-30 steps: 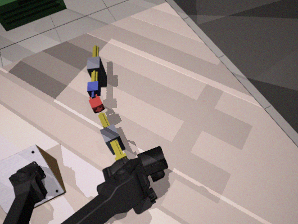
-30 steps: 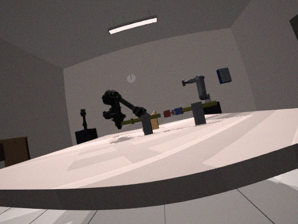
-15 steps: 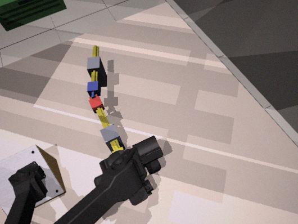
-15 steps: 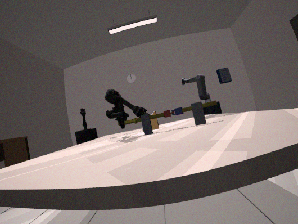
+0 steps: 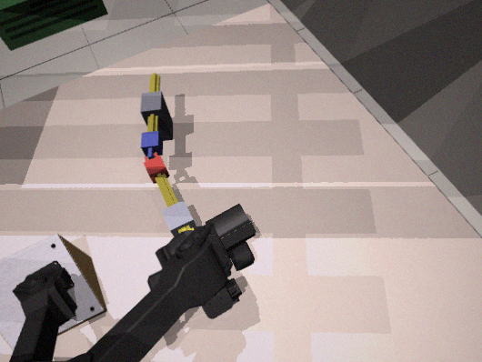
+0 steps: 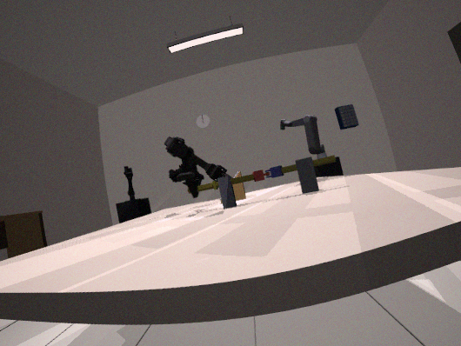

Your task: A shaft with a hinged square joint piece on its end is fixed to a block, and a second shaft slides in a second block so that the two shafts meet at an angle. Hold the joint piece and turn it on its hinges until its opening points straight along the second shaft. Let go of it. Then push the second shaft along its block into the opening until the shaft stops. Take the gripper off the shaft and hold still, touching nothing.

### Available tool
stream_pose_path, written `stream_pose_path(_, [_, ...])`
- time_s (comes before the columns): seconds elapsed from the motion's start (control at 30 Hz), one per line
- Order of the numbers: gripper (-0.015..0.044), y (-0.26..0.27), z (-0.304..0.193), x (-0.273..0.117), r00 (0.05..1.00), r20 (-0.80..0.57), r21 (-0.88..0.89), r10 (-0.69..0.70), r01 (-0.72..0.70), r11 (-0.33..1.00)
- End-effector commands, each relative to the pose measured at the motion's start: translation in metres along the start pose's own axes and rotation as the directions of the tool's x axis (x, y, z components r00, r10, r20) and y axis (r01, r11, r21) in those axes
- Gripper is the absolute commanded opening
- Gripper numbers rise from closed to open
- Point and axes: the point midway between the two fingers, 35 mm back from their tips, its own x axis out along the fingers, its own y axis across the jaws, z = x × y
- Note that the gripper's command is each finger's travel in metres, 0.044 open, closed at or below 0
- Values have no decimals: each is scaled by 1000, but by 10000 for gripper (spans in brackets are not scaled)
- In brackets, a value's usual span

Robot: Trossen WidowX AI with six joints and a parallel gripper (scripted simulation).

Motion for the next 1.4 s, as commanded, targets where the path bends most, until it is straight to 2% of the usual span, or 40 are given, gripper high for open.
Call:
stream_pose_path(0.0, [0,0,-9,1,1000,-5,-1,-1,1,1000])
stream_pose_path(0.6, [0,0,-13,0,1000,0,1,1,-1,1000])
stream_pose_path(0.7, [67,0,-13,0,1000,0,1,1,-1,1000])
stream_pose_path(0.87, [67,0,-13,0,1000,0,1,1,-1,1000])
stream_pose_path(1.33, [434,0,-13,0,1000,0,1,1,-1,1000])
stream_pose_path(1.37, [440,0,-13,0,1000,0,1,1,-1,1000])
